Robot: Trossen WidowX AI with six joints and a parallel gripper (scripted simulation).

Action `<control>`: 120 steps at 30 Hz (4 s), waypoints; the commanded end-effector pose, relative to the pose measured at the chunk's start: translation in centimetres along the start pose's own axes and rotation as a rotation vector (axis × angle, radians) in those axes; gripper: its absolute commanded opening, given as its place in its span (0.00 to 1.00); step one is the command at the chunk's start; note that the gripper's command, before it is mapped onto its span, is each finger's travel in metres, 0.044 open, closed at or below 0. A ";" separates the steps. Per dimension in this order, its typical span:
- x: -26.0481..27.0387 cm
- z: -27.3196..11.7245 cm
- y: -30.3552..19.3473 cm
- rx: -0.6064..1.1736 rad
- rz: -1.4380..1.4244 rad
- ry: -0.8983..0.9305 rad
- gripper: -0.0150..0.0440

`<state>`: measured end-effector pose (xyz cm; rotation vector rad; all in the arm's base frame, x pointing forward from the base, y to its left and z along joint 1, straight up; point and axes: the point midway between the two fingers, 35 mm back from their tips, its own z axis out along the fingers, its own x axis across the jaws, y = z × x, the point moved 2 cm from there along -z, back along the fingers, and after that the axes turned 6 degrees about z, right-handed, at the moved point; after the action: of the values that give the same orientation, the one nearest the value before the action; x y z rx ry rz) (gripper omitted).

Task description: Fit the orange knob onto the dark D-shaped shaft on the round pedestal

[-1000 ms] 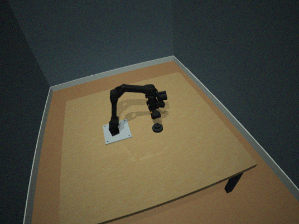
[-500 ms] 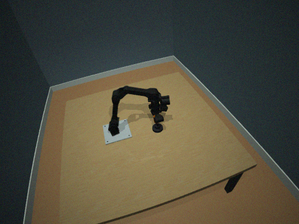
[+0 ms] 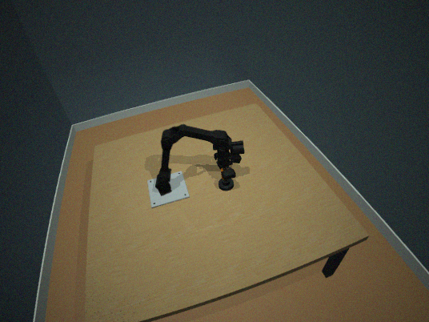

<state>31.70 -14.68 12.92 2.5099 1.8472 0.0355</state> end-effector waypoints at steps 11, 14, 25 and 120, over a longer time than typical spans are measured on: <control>-0.1 0.2 0.0 -0.001 0.000 -0.003 0.25; -0.1 0.2 0.0 -0.001 0.000 -0.003 0.25; -0.1 0.2 0.0 -0.001 0.000 -0.003 0.25; 0.0 0.2 0.0 0.000 -0.419 -0.003 0.25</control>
<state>31.63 -14.65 12.77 2.0750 2.3198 0.0267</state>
